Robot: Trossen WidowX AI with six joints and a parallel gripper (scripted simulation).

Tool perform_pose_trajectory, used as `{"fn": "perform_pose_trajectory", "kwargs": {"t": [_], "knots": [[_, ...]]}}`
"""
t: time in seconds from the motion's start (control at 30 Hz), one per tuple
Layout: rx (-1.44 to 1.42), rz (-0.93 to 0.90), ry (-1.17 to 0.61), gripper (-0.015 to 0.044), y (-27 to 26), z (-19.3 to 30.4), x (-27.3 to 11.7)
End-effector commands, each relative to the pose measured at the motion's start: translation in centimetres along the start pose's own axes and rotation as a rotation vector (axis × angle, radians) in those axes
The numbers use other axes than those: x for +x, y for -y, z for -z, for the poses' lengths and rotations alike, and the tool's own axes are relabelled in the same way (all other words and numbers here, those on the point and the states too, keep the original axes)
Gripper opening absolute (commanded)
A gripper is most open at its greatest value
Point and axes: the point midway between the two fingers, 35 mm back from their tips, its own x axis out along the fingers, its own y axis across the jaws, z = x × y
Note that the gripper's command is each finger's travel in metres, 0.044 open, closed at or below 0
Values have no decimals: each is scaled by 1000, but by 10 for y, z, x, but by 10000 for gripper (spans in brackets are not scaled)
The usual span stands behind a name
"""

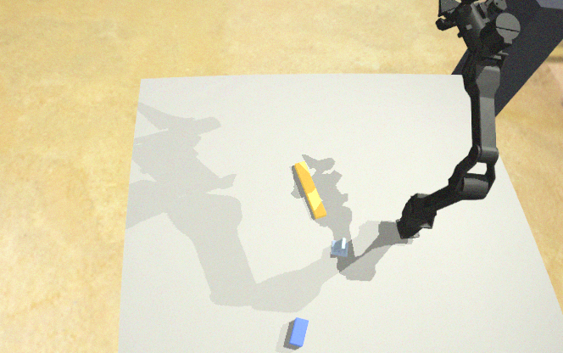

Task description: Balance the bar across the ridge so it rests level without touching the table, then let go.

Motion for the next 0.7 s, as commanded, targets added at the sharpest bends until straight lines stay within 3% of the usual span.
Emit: {"fn": "perform_pose_trajectory", "kwargs": {"t": [0.0,0.67], "knots": [[31,75,-41,315,28,18,12],[47,397,-328,315,129,142,32]]}}
